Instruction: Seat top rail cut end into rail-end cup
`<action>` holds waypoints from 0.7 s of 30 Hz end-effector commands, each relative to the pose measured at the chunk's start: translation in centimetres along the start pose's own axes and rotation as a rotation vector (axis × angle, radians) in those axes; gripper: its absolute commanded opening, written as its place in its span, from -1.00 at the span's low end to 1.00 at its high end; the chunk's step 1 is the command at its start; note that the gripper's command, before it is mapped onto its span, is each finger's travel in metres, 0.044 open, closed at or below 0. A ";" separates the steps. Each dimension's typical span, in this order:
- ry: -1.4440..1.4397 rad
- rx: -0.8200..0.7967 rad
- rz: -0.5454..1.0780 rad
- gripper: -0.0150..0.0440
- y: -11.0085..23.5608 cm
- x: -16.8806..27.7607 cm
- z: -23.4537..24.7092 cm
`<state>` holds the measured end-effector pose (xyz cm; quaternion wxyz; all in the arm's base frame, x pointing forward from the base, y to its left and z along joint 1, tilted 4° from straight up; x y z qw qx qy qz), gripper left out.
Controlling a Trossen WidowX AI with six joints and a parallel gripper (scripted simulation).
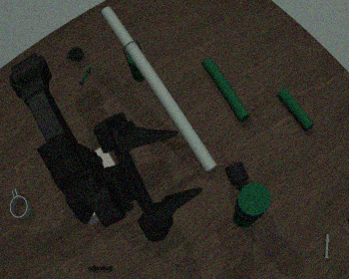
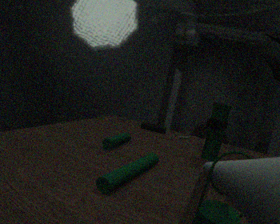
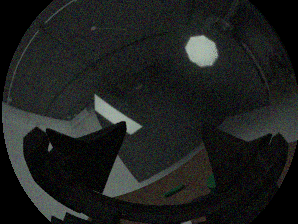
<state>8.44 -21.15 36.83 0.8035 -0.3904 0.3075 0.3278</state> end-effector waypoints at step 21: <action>-0.089 0.274 0.472 1.00 -9.5 12.5 0.6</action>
Point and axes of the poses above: the point midway between the two fingers, 35 mm back from their tips, its own y axis back along the fingers, its own z axis across the jaws, x = y × z, the point moved 1 cm from there along y, back along the fingers, and after that the axes turned 2 degrees about y, right-handed, at the moved point
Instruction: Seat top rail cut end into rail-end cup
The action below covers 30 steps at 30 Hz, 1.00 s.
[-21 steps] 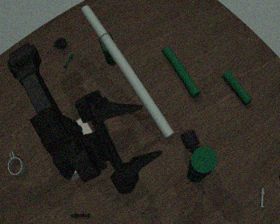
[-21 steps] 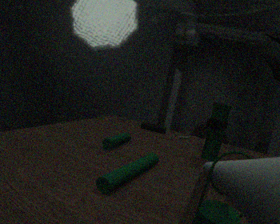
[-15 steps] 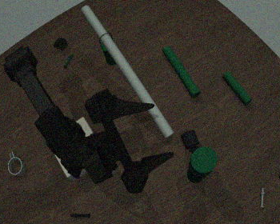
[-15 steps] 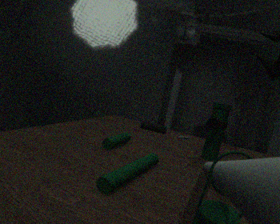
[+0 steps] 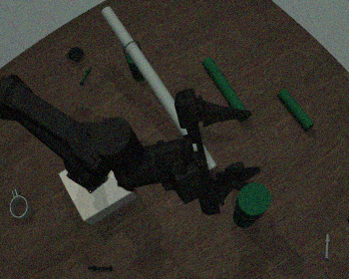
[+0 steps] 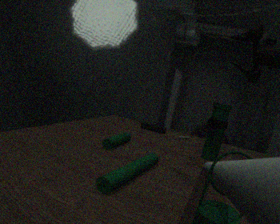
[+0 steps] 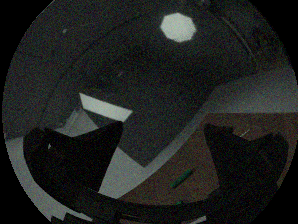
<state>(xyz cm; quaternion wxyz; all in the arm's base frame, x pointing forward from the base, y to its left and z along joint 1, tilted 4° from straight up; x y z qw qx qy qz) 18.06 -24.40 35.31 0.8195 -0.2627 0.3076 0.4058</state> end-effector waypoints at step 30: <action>0.821 0.162 1.188 1.00 7.8 19.4 5.7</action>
Point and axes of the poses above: the point midway between the two fingers, 35 mm back from their tips, its own y axis back along the fingers, its own z axis across the jaws, x = y × z, the point moved 1 cm from there along y, back along the fingers, and after that the axes turned 2 degrees about y, right-handed, at the moved point
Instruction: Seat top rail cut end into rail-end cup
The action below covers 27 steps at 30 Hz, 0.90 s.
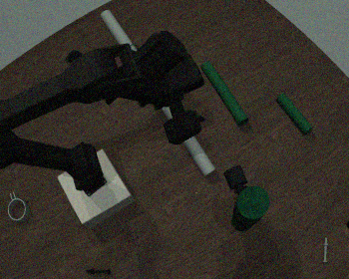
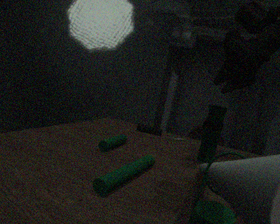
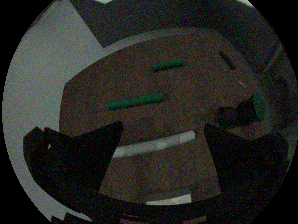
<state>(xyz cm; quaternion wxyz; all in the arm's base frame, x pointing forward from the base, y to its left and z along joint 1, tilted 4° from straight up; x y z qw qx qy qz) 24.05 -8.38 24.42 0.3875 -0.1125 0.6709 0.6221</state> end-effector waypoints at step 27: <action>1.304 -0.033 0.147 1.00 -2.2 -0.7 -9.6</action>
Point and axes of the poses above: the point midway between the two fingers, 35 mm back from their tips, its own y axis back along the fingers, its own z axis across the jaws, x = y × z, the point moved 1 cm from there along y, back along the fingers, and after that the axes turned 2 degrees about y, right-handed, at the moved point
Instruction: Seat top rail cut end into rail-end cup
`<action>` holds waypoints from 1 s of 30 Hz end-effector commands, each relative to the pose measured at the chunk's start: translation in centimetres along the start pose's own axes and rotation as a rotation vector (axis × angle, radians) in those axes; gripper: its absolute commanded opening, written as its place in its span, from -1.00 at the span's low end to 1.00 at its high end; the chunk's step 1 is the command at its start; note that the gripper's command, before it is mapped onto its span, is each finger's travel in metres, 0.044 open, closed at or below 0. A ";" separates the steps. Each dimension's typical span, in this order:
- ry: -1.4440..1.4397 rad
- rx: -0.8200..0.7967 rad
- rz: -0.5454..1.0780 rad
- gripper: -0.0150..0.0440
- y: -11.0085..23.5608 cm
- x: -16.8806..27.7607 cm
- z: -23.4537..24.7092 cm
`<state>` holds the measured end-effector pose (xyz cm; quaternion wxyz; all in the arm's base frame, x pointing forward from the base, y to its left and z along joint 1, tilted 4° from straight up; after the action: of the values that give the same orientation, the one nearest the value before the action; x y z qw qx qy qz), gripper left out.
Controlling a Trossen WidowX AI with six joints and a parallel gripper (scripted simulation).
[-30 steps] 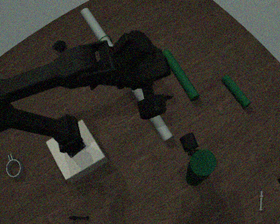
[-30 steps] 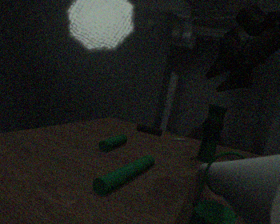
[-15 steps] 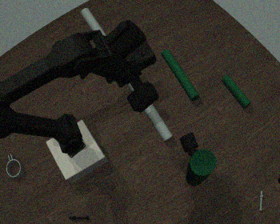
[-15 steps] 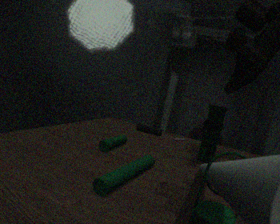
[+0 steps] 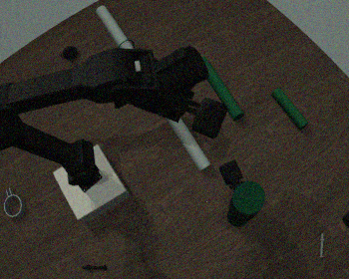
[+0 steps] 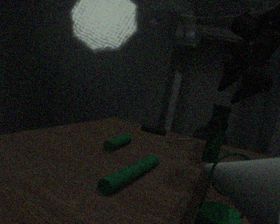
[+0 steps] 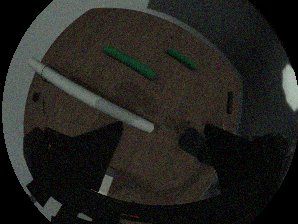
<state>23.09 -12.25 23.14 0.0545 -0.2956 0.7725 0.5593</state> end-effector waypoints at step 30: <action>0.901 0.033 0.010 1.00 -3.2 7.0 -7.3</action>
<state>20.84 -22.13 21.73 -0.2832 -0.5024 0.7337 0.3594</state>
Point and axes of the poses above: the point midway between the two fingers, 35 mm back from their tips, its own y axis back along the fingers, its own z axis across the jaws, x = y × z, the point moved 1 cm from there along y, back along the fingers, and after that the axes turned 2 degrees about y, right-handed, at the moved point
